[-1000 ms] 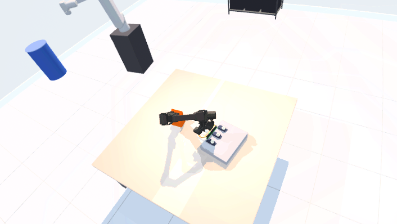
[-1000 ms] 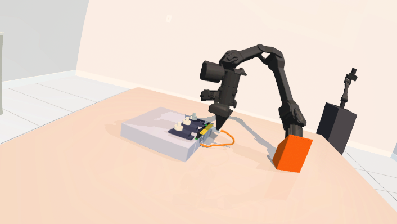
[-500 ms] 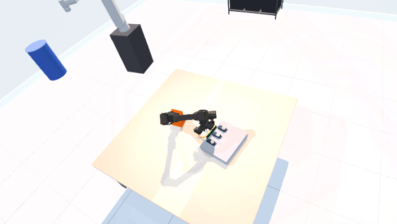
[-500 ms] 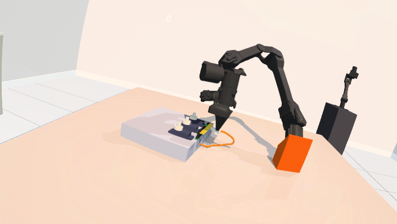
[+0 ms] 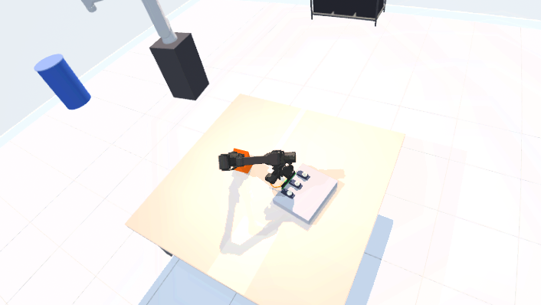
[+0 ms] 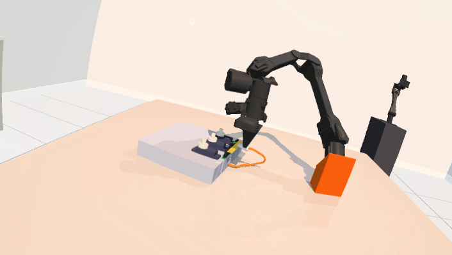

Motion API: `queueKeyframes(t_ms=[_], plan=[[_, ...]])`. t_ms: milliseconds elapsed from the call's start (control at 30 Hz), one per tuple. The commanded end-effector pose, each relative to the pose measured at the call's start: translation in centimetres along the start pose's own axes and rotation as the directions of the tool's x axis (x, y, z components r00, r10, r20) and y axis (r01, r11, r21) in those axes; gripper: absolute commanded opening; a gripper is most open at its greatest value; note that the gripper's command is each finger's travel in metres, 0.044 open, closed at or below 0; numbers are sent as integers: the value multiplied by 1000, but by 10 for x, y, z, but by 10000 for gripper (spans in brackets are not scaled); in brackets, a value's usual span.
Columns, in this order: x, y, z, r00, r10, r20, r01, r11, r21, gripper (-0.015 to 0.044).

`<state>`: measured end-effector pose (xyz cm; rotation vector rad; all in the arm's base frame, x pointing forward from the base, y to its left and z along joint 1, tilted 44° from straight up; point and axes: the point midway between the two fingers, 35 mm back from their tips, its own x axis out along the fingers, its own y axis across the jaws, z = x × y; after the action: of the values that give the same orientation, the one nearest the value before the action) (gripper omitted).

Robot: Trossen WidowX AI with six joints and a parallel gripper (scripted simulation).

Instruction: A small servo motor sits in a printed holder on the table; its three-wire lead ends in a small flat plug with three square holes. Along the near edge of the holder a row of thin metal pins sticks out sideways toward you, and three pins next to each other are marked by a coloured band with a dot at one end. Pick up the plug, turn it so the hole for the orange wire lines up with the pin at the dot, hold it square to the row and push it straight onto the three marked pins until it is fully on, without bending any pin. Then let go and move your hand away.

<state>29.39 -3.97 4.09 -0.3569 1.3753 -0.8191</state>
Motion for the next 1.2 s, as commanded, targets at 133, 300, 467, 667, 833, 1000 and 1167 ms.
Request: queueKeyframes(t_ms=[133, 300, 467, 667, 833, 1000, 1167], plan=[[0, -1, 5, 1000, -4, -2, 4, 1000, -6, 0], [0, -2, 8, 1000, -4, -1, 4, 1000, -6, 0], [-1, -2, 11, 1000, -5, -1, 5, 1000, -6, 0], [2, 0, 8, 1000, -5, -1, 5, 1000, -6, 105], [0, 0, 8, 1000, -4, -1, 4, 1000, -6, 236], [-43, 2, 9, 1000, -2, -2, 2, 1000, -7, 368], [-58, 1, 8, 1000, -3, -3, 3, 1000, -7, 440]])
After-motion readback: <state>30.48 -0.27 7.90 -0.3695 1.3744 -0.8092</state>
